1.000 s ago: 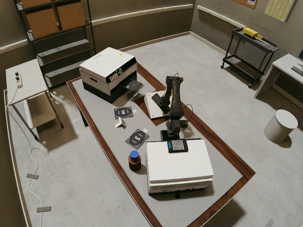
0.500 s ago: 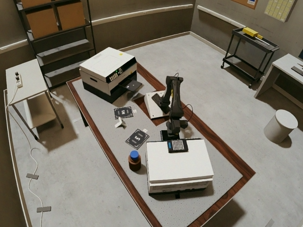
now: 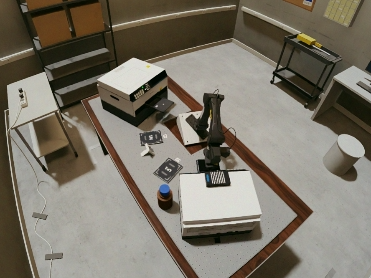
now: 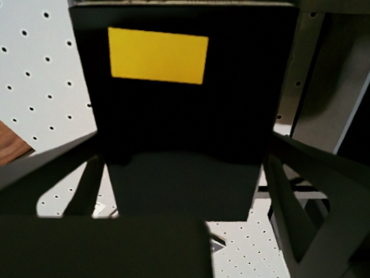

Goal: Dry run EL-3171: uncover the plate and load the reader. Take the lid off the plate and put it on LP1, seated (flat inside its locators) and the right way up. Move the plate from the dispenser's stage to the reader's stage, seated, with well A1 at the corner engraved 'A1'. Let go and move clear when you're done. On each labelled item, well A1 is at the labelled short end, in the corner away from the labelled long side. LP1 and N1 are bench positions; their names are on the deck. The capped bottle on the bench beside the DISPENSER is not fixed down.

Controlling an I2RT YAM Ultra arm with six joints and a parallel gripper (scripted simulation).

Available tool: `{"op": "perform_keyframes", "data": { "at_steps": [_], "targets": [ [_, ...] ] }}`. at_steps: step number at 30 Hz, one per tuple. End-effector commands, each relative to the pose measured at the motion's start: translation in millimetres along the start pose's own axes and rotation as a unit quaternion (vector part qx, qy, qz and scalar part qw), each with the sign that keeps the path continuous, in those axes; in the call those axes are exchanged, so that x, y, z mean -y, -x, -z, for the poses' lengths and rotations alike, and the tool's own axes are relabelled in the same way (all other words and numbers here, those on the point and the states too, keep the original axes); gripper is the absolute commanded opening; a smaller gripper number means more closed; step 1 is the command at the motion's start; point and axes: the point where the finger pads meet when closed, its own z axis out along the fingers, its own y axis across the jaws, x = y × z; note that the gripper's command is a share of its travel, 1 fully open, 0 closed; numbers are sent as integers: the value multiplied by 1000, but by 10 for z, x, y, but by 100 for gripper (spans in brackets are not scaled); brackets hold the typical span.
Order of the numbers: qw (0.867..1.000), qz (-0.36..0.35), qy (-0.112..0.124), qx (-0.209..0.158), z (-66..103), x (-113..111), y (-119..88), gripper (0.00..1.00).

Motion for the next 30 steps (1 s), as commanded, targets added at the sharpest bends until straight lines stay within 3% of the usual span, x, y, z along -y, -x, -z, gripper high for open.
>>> {"op": "perform_keyframes", "data": {
  "at_steps": [1,30],
  "targets": [
    [1000,-1,-23,4,193,75,22,85],
    [1000,3,-25,4,278,81,10,85]
  ]
}}
